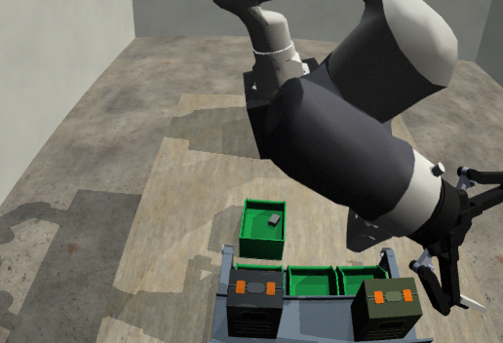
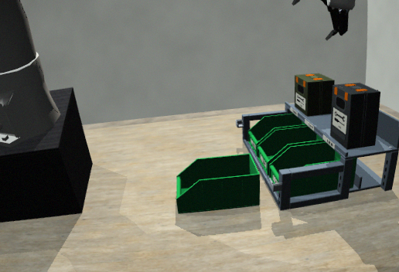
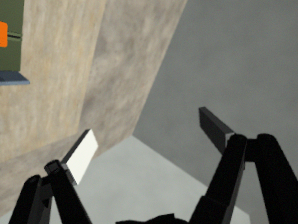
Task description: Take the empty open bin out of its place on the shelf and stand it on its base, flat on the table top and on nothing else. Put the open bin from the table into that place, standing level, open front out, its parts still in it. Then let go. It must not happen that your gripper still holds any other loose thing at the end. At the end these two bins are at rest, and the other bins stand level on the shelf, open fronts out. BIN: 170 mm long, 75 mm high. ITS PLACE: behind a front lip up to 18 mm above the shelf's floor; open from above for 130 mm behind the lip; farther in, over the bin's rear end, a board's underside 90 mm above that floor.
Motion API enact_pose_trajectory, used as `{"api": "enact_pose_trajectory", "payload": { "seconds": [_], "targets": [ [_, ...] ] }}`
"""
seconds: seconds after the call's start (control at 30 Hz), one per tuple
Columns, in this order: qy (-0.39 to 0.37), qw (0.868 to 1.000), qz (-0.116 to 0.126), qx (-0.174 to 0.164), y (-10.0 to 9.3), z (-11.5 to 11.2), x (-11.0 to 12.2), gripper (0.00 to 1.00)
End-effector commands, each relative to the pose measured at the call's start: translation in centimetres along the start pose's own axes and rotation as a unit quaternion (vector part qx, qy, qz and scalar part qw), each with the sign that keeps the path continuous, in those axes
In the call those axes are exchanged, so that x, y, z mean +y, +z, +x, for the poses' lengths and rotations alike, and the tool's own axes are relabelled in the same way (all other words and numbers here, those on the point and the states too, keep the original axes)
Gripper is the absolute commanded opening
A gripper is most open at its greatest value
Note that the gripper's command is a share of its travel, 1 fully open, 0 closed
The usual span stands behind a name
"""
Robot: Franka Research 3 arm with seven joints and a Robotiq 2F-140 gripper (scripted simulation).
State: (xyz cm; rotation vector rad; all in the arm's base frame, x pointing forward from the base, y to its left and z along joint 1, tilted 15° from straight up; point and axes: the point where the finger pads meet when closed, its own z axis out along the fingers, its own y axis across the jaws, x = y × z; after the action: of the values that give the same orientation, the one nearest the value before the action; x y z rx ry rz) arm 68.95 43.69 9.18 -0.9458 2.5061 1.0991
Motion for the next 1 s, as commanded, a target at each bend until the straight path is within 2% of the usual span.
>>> {"api": "enact_pose_trajectory", "payload": {
  "seconds": [0.0,0.3,0.53,0.6,0.77,0.97],
  "targets": [
    [-0.009,1.000,-0.002,0.006,-0.3,0.4,0.0,1.00],
    [-0.052,0.998,-0.012,0.032,-1.7,1.9,0.2,1.00],
    [-0.128,0.988,-0.026,0.077,-4.1,4.5,0.4,1.00],
    [-0.128,0.988,-0.026,0.077,-4.1,4.5,0.4,1.00],
    [-0.204,0.971,-0.041,0.121,-6.5,7.1,0.6,1.00],
    [-0.300,0.935,-0.060,0.178,-10.0,10.8,0.9,1.00]
  ]
}}
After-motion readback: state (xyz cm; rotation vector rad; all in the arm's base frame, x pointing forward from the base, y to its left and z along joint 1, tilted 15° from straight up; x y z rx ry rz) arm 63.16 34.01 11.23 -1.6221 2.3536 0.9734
